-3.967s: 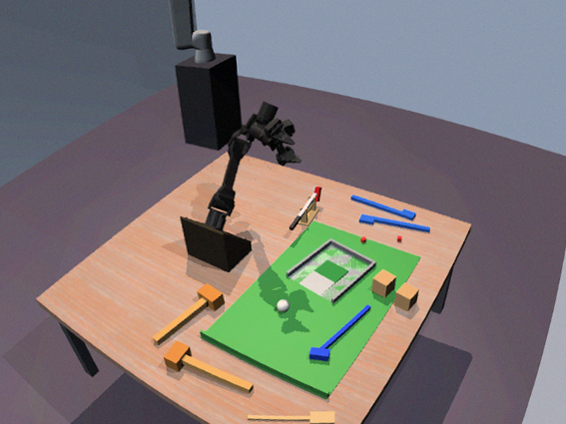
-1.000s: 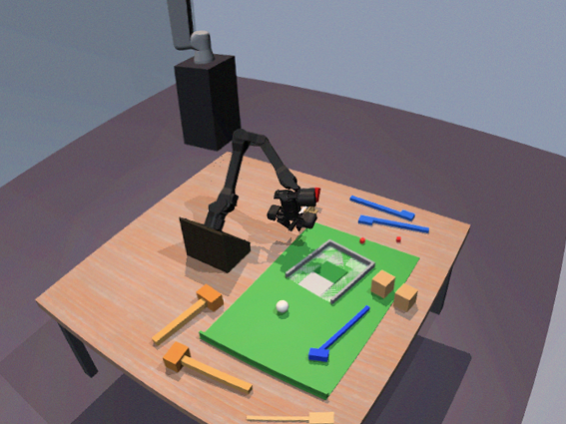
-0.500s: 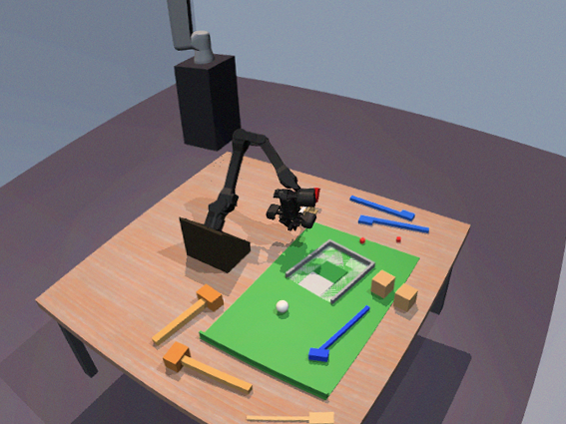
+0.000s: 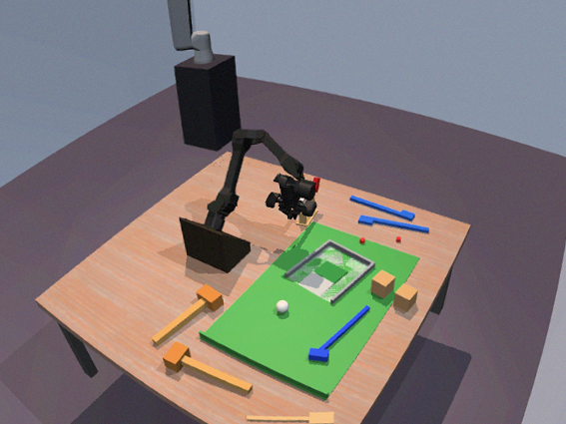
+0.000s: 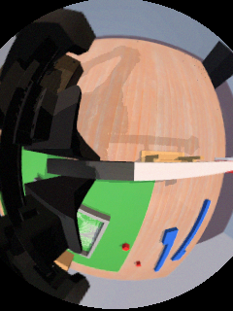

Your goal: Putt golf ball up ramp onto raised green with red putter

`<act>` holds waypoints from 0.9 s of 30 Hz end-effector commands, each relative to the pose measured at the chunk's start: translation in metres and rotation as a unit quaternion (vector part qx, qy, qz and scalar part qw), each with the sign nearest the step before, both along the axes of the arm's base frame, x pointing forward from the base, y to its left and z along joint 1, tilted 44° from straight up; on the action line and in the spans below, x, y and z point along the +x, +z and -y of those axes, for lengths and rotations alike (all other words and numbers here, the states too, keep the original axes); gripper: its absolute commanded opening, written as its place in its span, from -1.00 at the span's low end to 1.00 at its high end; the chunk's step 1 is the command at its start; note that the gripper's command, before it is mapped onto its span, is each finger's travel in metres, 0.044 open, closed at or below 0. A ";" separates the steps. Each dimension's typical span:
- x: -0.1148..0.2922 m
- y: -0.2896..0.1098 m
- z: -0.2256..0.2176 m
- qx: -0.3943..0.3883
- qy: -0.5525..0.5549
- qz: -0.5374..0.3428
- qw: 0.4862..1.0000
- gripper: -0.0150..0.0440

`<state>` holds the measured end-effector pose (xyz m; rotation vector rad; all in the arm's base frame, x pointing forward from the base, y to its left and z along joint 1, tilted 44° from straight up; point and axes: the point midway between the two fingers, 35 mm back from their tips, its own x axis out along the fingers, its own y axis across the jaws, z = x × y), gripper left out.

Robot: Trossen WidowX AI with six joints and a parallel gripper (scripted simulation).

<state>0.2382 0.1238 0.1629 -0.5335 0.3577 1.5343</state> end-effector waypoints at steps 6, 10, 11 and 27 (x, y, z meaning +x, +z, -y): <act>-0.004 0.032 0.022 0.012 -0.001 0.005 1.000 -0.49; -0.002 0.022 0.022 0.003 -0.010 -0.008 1.000 -0.49; 0.001 0.018 0.027 -0.001 -0.020 -0.018 1.000 -0.49; 0.035 -0.050 0.121 -0.054 -0.216 -0.220 0.950 -0.49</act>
